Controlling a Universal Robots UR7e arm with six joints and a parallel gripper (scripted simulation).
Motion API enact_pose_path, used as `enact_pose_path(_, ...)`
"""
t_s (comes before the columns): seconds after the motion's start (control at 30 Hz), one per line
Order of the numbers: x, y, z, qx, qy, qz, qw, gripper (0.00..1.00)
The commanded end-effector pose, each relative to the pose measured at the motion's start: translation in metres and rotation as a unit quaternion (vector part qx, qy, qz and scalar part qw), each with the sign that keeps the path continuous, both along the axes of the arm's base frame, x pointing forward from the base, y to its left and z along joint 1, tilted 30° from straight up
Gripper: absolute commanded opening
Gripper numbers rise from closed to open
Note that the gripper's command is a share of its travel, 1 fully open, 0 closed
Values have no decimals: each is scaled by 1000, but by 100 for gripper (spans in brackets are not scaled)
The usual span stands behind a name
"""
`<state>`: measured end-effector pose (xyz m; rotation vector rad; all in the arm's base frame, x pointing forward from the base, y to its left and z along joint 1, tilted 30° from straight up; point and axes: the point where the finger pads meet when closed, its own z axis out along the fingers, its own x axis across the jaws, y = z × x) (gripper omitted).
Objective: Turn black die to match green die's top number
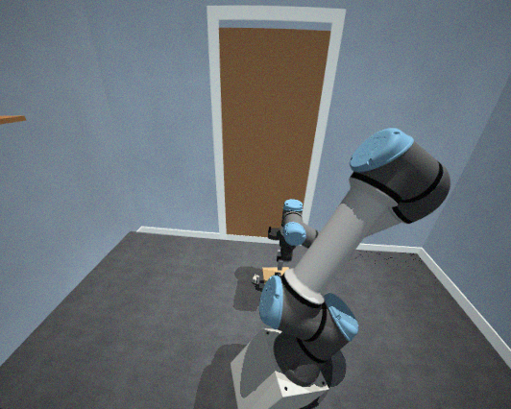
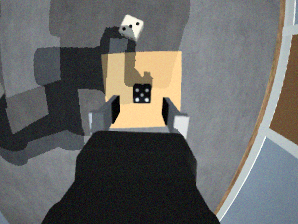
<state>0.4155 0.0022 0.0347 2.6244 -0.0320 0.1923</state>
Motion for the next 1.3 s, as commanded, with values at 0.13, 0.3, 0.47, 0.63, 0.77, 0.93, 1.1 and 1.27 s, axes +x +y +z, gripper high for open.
enact_pose_path(0.13, 0, 0, 0, -1, 6, 13, 1000, 100)
enact_pose_path(0.3, 0, 0, 0, -1, 6, 13, 1000, 87)
enact_pose_path(0.47, 0, 0, 0, -1, 6, 13, 1000, 87)
enact_pose_path(0.63, 0, 0, 0, -1, 6, 13, 1000, 87)
enact_pose_path(0.77, 0, 0, 0, -1, 6, 13, 1000, 87)
enact_pose_path(0.93, 0, 0, 0, -1, 6, 13, 1000, 87)
enact_pose_path(1.1, 0, 0, 0, -1, 6, 13, 1000, 87)
enact_pose_path(1.27, 0, 0, 0, -1, 6, 13, 1000, 87)
